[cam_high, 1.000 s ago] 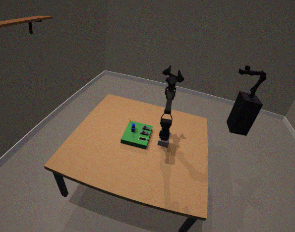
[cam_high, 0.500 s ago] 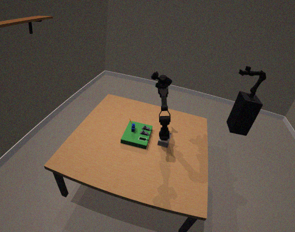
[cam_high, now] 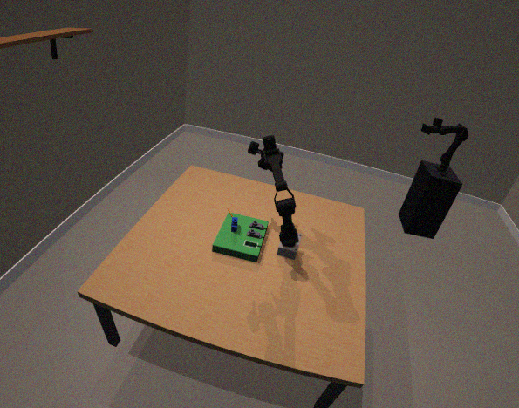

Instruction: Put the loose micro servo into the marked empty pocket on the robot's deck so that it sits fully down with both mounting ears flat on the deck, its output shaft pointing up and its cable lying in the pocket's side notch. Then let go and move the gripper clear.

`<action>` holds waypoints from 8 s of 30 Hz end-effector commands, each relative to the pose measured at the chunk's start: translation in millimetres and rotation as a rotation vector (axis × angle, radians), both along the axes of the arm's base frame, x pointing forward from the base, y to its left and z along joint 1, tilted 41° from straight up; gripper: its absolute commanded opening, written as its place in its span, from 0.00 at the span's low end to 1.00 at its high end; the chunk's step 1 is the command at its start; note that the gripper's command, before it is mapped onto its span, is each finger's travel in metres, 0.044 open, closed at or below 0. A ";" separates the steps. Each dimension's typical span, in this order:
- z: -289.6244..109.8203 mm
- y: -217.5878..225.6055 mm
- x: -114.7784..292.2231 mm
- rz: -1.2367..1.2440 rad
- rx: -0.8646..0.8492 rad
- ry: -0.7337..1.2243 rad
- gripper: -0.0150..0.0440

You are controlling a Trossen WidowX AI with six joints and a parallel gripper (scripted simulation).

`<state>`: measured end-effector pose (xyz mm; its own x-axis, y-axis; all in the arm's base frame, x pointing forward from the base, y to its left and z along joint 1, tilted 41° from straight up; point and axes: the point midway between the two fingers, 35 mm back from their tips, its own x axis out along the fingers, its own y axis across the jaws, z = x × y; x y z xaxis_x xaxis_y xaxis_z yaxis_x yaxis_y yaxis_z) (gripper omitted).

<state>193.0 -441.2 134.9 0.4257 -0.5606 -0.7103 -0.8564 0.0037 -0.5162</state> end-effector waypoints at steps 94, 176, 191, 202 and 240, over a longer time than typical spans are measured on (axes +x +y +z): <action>-102.4 327.1 109.2 0.565 1.160 0.327 0.25; -30.1 404.2 87.6 -0.484 1.452 0.355 0.25; -30.0 404.2 87.6 -1.044 1.507 0.344 0.25; -30.0 404.2 87.6 -1.365 1.506 0.330 0.25; -41.3 416.3 -20.8 -1.372 1.502 0.336 0.25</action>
<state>174.1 -26.2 95.1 0.1073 0.6422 -0.7590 0.0390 0.7601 0.6486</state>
